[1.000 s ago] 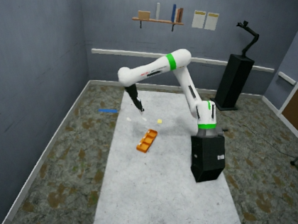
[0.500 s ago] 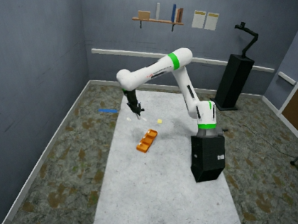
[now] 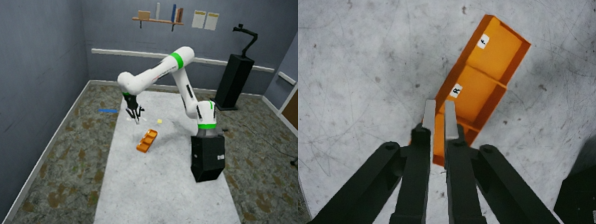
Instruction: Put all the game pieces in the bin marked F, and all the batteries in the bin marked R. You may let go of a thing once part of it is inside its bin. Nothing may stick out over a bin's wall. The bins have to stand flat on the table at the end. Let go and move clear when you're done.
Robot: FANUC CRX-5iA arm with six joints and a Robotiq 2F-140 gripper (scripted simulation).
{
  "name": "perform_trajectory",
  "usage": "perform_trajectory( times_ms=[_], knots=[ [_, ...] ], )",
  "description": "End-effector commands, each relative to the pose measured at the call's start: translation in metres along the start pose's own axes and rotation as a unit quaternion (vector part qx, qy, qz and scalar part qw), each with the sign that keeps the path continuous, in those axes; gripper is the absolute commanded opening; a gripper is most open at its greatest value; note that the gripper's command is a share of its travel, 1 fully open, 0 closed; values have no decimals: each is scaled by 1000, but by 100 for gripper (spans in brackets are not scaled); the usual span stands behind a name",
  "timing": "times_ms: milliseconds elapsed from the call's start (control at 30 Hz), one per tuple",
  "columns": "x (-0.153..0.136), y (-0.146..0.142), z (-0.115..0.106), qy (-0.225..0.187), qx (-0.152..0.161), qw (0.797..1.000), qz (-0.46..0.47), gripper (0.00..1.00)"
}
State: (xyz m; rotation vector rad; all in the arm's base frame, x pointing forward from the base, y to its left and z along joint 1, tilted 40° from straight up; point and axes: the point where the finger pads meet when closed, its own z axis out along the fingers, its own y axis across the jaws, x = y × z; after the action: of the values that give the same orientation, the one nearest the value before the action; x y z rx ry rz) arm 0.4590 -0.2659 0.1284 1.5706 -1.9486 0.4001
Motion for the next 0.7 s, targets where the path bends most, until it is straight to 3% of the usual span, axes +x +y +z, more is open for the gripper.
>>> perform_trajectory(
  times_ms=[0,367,500,667],
  knots=[
    [-20,-1,-2,3,12,998,-63,15],
    [-77,1,-7,23,42,965,-257,15],
    [-79,1,-7,25,45,960,-277,15],
    [-114,7,-8,40,59,923,-379,15]
  ],
)
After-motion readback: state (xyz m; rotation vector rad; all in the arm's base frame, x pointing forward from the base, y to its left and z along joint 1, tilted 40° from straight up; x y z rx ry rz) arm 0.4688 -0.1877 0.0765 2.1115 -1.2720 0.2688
